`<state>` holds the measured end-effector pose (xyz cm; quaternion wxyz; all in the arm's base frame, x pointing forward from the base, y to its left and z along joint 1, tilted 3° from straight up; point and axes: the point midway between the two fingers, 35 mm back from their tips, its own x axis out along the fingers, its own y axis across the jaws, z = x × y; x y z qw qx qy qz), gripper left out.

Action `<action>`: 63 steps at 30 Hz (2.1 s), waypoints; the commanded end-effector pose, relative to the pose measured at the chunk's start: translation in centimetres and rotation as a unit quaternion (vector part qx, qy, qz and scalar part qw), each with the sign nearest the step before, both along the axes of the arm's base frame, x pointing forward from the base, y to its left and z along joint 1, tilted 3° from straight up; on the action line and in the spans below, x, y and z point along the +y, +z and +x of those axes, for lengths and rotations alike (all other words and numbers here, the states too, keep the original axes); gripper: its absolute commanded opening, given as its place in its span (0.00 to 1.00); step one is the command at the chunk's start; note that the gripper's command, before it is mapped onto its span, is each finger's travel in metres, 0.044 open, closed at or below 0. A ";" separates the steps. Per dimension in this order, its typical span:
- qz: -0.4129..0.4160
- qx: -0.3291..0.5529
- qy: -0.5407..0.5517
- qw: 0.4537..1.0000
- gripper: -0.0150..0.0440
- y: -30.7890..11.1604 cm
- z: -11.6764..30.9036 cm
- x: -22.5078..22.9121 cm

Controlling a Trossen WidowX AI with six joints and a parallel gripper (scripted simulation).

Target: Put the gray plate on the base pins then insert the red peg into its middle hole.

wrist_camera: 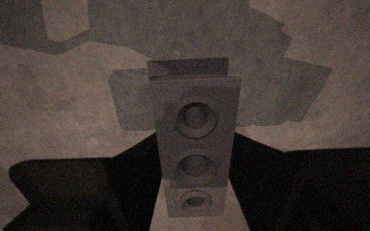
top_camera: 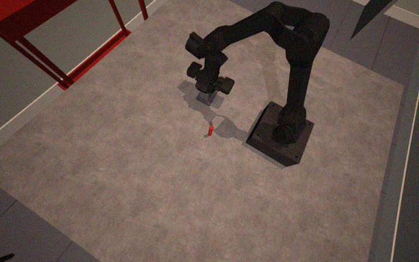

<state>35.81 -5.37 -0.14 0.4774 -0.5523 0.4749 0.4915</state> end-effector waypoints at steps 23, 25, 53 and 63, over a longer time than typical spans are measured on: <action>0.000 0.000 0.000 1.000 1.00 0.1 0.0 0.0; 0.000 0.000 0.000 1.000 1.00 0.1 0.0 0.0; 0.033 -0.019 -0.437 0.899 1.00 11.4 -3.2 7.5; 0.050 -0.031 -0.723 0.688 1.00 10.9 -6.2 12.3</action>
